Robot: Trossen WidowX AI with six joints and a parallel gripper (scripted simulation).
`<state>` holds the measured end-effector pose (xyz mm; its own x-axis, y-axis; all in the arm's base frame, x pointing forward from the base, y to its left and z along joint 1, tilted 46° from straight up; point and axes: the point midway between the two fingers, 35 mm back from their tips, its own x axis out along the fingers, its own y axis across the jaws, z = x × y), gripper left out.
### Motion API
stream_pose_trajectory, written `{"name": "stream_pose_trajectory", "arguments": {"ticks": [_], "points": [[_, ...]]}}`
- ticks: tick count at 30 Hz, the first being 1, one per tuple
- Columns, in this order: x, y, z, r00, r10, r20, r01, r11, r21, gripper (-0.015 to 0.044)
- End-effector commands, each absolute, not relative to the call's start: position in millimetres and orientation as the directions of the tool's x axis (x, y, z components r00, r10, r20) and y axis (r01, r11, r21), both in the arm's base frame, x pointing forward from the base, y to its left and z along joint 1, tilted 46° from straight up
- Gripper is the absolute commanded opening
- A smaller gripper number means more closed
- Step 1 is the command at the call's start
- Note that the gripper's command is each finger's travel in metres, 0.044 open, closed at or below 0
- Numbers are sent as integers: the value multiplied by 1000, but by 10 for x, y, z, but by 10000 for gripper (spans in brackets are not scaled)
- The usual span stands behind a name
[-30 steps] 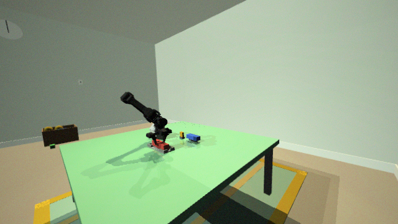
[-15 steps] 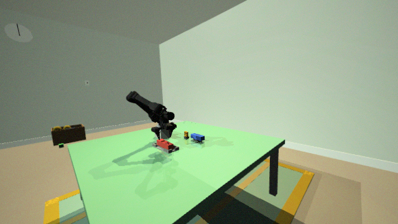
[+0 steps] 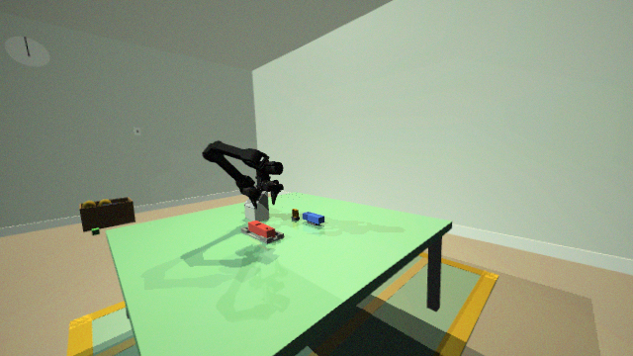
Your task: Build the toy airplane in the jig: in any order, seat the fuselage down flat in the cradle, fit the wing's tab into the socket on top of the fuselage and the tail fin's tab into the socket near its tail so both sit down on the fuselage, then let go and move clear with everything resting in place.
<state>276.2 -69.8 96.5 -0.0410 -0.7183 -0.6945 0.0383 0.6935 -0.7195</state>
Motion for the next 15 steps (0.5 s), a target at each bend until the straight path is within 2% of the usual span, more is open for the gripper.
{"name": "stream_pose_trajectory", "arguments": {"ticks": [1,8,15], "points": [[2993,-409,708,-37,-706,-707,26,707,-707,440],[3340,303,-18,-34,-697,-716,25,716,-698,440],[3328,970,-885,-38,-708,-706,32,705,-709,440]]}}
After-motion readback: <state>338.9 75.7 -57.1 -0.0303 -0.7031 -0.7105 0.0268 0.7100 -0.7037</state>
